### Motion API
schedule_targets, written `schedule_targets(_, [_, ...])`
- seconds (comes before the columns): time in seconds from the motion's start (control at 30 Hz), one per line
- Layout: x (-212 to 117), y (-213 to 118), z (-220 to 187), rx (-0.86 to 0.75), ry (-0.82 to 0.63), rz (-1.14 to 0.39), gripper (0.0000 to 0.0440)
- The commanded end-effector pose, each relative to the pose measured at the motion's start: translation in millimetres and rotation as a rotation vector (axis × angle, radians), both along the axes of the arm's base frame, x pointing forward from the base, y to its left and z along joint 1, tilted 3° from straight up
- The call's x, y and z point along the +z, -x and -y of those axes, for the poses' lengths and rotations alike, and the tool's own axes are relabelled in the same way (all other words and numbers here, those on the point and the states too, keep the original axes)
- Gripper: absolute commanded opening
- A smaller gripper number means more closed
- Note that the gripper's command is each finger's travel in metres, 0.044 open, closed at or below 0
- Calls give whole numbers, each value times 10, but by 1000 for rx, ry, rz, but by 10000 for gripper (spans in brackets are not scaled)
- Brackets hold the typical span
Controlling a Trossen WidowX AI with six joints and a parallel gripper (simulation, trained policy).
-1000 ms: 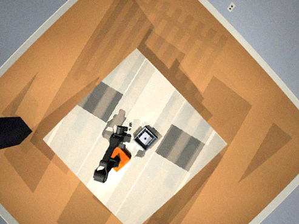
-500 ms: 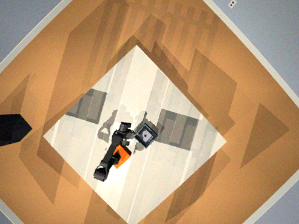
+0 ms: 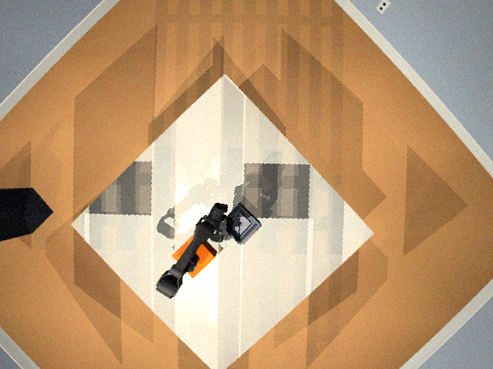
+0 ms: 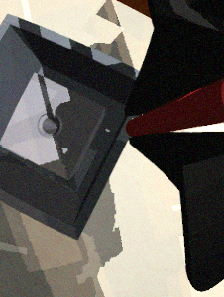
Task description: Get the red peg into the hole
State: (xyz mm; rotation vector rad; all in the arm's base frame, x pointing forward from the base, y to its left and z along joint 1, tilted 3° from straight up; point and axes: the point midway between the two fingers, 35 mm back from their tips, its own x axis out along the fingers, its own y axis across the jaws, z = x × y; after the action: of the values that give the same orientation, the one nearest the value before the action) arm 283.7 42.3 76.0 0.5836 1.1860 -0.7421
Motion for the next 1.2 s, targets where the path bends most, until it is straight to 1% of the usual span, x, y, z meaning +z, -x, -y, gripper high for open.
schedule_targets(0.0, [6,-75,140,-22,-8,-6,0])
schedule_targets(0.53, [-137,-319,632,-116,-51,-17,4])
schedule_targets(0.9, [-426,-374,765,-141,-86,-58,11])
schedule_targets(0.97, [-492,-371,780,-138,-87,-69,35])
schedule_targets(1.1, [-597,-369,811,-123,-85,-90,132])
schedule_targets(1.13, [-617,-365,819,-118,-83,-99,150])
schedule_targets(1.17, [-638,-359,828,-111,-80,-111,156])
